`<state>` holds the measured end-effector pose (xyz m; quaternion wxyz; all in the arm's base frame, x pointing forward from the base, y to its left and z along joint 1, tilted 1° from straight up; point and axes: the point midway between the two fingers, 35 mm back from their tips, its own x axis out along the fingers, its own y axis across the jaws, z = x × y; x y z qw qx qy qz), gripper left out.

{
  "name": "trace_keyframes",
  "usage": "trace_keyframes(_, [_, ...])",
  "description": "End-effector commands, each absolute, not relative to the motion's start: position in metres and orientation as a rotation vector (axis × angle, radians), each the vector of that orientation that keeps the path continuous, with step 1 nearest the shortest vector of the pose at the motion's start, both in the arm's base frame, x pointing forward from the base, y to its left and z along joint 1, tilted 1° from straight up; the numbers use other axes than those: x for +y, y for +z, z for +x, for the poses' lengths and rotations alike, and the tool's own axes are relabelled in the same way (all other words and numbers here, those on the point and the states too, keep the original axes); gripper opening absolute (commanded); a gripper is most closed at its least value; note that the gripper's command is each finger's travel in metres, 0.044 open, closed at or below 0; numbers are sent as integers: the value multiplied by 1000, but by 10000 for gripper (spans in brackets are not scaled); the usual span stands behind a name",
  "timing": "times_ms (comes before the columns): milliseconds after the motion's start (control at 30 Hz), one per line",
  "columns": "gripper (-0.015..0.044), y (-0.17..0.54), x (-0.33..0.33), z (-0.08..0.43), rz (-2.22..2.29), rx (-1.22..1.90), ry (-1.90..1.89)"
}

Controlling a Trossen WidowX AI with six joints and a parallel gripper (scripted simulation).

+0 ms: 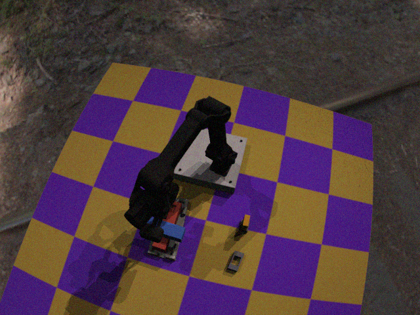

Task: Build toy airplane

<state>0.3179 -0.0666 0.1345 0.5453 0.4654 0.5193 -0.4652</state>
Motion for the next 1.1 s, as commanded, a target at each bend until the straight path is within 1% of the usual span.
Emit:
trace_keyframes(0, [440, 152, -66, 316, 1104, 1233, -1113])
trace_keyframes(100, [440, 152, -66, 318, 1092, 1239, -1101])
trace_keyframes(167, [440, 152, -66, 318, 997, 1291, -1010])
trace_keyframes(400, [440, 151, -66, 319, 472, 1486, -501])
trace_keyframes(667, [440, 150, -66, 319, -125, 1548, 82])
trace_keyframes(733, [440, 150, -66, 320, -174, 1546, 130])
trace_keyframes(1067, [440, 150, -66, 320, -174, 1546, 130])
